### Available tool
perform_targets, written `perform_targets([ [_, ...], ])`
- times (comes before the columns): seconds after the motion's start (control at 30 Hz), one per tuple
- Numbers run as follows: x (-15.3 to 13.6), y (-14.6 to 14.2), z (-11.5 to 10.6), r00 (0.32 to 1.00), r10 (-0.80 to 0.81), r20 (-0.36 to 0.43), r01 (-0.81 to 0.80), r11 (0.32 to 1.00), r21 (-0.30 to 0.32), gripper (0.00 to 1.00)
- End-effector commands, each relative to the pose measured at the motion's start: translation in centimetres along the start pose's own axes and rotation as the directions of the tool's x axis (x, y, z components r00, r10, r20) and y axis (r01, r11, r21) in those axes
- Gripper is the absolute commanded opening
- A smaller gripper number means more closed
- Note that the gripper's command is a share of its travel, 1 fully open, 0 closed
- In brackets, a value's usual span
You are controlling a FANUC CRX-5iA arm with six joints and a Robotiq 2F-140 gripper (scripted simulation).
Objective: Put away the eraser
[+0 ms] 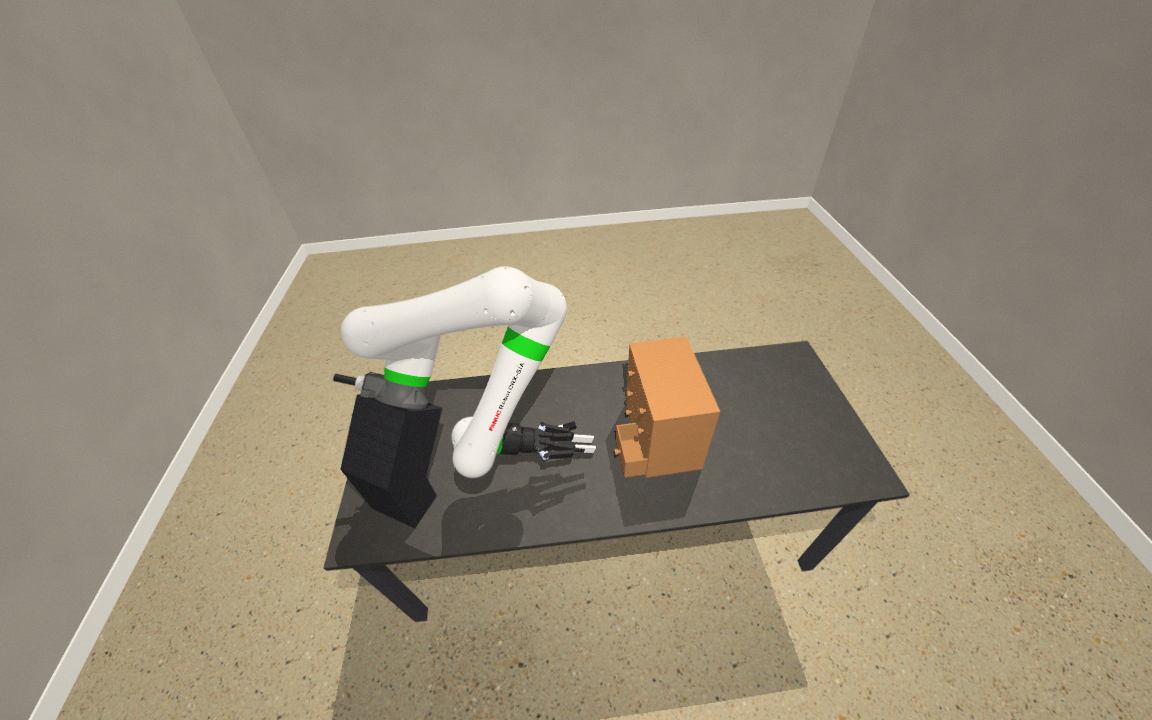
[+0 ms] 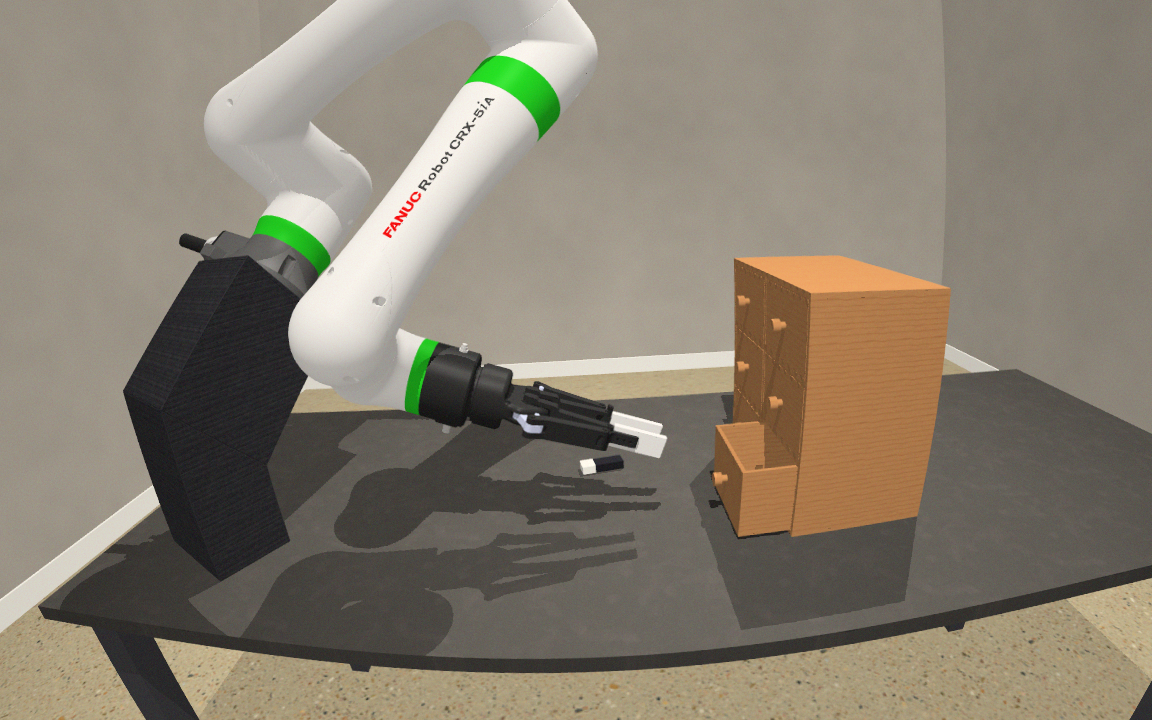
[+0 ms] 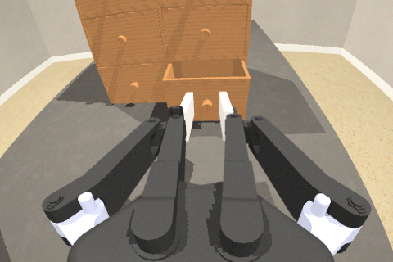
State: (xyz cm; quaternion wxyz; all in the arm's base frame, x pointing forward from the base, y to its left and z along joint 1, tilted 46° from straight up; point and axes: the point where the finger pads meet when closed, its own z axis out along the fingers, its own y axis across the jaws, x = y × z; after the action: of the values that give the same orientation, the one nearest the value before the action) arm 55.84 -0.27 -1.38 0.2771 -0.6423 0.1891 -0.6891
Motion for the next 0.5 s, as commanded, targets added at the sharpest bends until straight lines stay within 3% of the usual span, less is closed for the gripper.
perform_targets([
  [0.0, 2.46, -0.1, -2.71, 1.0, 0.001, 0.002, -0.001, 1.0, 0.001, 0.2],
  [0.47, 2.8, -0.11, -3.12, 1.0, 0.001, 0.018, -0.001, 1.0, 0.002, 0.2],
])
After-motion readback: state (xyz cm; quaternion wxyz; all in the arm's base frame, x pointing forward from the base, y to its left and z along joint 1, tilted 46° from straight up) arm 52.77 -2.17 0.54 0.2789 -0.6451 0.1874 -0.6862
